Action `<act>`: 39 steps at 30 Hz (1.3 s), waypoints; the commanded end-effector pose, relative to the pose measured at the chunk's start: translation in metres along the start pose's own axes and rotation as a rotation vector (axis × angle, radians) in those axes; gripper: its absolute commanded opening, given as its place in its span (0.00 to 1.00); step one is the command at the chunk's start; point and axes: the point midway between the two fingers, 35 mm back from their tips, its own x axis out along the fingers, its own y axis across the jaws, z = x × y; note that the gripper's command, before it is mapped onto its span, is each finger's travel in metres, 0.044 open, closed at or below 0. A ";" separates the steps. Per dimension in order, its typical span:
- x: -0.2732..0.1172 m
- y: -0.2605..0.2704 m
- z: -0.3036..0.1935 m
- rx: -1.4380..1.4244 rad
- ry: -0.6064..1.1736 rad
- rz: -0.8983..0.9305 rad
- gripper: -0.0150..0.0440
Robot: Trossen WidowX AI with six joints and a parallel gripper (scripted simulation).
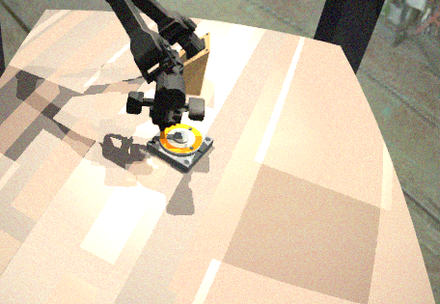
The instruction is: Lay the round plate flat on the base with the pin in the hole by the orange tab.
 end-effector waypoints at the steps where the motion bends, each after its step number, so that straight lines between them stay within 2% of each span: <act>1: 0.000 -0.003 0.007 0.004 -0.003 -0.003 0.25; 39: 0.001 -0.003 0.012 0.004 -0.003 -0.003 0.25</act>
